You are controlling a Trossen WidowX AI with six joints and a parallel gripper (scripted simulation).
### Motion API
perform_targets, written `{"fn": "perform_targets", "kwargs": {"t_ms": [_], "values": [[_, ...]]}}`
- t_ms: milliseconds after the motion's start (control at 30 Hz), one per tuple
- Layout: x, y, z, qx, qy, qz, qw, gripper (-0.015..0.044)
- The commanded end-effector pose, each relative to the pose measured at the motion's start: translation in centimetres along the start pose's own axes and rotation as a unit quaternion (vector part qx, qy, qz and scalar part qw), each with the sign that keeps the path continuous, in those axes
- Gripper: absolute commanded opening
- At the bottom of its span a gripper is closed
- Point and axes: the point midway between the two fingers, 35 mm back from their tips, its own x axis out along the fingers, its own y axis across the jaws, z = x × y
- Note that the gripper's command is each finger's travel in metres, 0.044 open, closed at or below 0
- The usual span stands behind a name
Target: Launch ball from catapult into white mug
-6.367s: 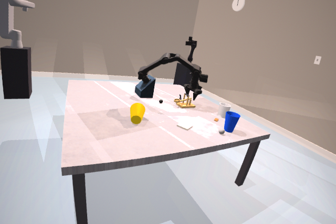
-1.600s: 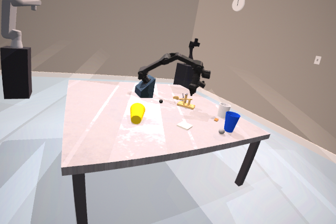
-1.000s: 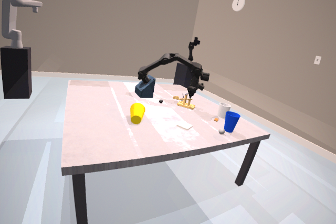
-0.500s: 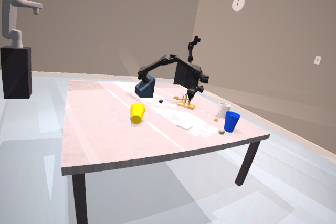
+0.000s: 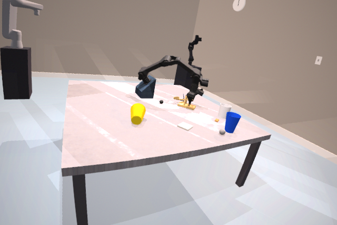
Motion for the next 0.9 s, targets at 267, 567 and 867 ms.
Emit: {"fn": "perform_targets", "kwargs": {"t_ms": [267,567,867], "values": [[1.1,0.0,-0.1,0.000,0.001,0.000,1.000,0.0414],[1.1,0.0,-0.1,0.000,0.001,0.000,1.000,0.0177],[0.0,0.0,-0.1,0.000,0.001,0.000,1.000,0.0059]]}}
